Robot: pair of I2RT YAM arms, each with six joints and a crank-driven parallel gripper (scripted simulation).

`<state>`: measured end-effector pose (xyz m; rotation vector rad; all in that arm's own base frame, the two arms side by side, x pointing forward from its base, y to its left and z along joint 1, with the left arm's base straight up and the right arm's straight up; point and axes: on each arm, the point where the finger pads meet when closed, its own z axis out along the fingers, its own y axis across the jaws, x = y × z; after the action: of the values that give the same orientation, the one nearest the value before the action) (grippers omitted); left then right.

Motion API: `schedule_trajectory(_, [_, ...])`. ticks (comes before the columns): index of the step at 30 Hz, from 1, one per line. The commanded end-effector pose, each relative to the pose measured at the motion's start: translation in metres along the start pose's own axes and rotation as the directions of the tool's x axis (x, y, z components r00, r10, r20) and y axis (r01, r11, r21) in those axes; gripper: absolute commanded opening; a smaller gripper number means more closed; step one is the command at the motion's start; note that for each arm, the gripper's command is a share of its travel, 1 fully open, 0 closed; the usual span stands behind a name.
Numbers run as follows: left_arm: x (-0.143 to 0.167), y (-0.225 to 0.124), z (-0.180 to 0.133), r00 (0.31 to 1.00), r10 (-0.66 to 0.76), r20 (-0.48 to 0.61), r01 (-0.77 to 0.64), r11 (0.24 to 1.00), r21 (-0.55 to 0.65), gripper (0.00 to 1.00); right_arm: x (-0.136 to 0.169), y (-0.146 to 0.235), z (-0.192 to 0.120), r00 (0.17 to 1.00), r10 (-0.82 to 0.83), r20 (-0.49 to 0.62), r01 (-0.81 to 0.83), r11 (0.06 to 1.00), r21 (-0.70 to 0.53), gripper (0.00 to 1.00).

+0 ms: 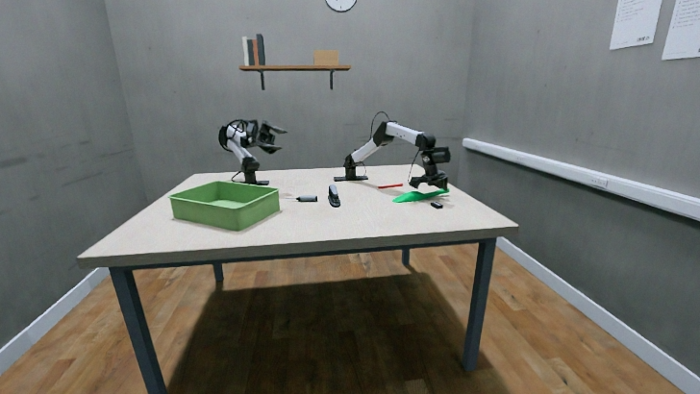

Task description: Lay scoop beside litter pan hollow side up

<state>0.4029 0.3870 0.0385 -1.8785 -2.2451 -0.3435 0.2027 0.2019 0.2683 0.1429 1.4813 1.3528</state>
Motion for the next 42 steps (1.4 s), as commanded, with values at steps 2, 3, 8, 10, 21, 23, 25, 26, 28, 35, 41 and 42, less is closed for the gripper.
schedule_trajectory(2, [0.007,-0.008,0.003,0.999,0.040,0.009,-0.040,0.998,0.057,0.49,-0.003,0.003,0.002,1.000,-0.007,0.009,0.007,1.000,-0.007,1.00])
schedule_trajectory(3, [0.007,-0.008,0.005,0.999,0.043,0.009,-0.044,0.997,0.057,0.49,-0.003,0.003,0.002,1.000,-0.007,0.009,0.007,1.000,-0.007,1.00])
schedule_trajectory(8, [0.007,-0.008,0.012,0.999,0.043,0.009,-0.044,0.997,0.056,0.41,-0.003,0.003,0.002,1.000,-0.007,0.009,0.007,1.000,-0.007,1.00])
schedule_trajectory(10, [0.007,-0.008,0.012,0.999,0.043,0.009,-0.044,0.997,0.056,0.41,-0.003,0.003,0.002,1.000,-0.007,0.009,0.007,1.000,-0.007,1.00])
schedule_trajectory(21, [0.015,-0.010,0.028,1.000,0.029,0.001,-0.029,0.997,0.066,0.37,-0.003,0.003,0.002,1.000,-0.007,0.009,0.007,1.000,-0.007,1.00])
schedule_trajectory(23, [0.015,-0.010,0.030,1.000,0.030,0.001,-0.030,0.997,0.067,0.30,-0.003,0.003,0.002,1.000,-0.007,0.009,0.007,1.000,-0.007,1.00])
schedule_trajectory(25, [0.019,-0.006,0.014,1.000,0.025,-0.014,-0.024,0.999,0.040,0.23,-0.003,0.003,0.002,1.000,-0.007,0.009,0.007,1.000,-0.007,1.00])
schedule_trajectory(26, [0.019,-0.006,0.014,1.000,0.025,-0.014,-0.024,0.999,0.040,0.23,-0.003,0.003,0.002,1.000,-0.007,0.009,0.007,1.000,-0.007,1.00])
schedule_trajectory(28, [0.019,-0.005,0.013,1.000,0.023,-0.015,-0.023,0.999,0.037,0.20,-0.003,0.003,0.002,1.000,-0.007,0.009,0.007,1.000,-0.007,1.00])
schedule_trajectory(35, [0.016,-0.007,0.015,1.000,0.031,-0.001,-0.031,0.998,0.061,0.18,-0.003,0.003,0.002,1.000,-0.007,0.009,0.007,1.000,-0.007,1.00])
schedule_trajectory(41, [0.021,-0.005,0.000,1.000,0.032,0.000,-0.032,0.998,0.063,0.18,-0.003,0.003,0.002,1.000,-0.007,0.009,0.007,1.000,-0.007,1.00])
schedule_trajectory(42, [0.021,-0.005,-0.001,1.000,0.031,0.002,-0.032,0.998,0.062,0.18,-0.003,0.003,0.002,1.000,-0.007,0.009,0.007,1.000,-0.007,1.00])
